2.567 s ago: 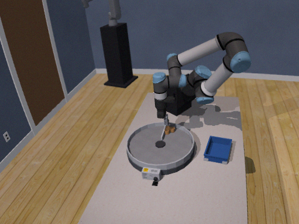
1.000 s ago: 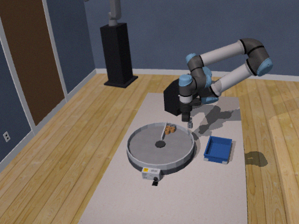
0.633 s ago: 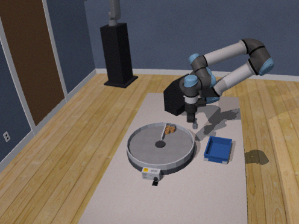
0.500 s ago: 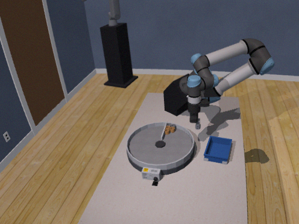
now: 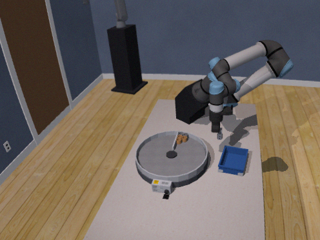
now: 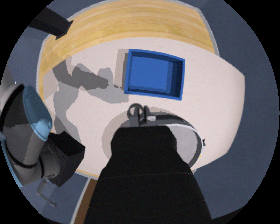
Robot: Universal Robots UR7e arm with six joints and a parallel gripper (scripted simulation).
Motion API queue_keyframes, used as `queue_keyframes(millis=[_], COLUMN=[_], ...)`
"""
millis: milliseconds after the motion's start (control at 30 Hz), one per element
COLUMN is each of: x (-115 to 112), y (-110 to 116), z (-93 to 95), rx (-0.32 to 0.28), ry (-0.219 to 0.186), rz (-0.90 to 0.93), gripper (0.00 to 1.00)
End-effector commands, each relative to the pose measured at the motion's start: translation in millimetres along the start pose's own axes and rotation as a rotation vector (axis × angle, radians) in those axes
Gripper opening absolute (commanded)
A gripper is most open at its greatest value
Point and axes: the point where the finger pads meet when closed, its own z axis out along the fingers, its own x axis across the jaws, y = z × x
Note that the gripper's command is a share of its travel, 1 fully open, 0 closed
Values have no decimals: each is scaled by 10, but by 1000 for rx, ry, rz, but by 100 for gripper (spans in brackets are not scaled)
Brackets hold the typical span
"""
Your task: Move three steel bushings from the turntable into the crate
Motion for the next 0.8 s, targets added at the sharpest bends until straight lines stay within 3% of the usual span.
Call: queue_keyframes(millis=[0,267,433,767], x=[17,17,73,73], y=[-112,-112,-639,-639], z=[-8,-8,-5,-5], rx=[-6,-6,-5,-5], ry=[-1,-1,0,0], rz=[2,2,1,1], gripper=[0,0,0,0])
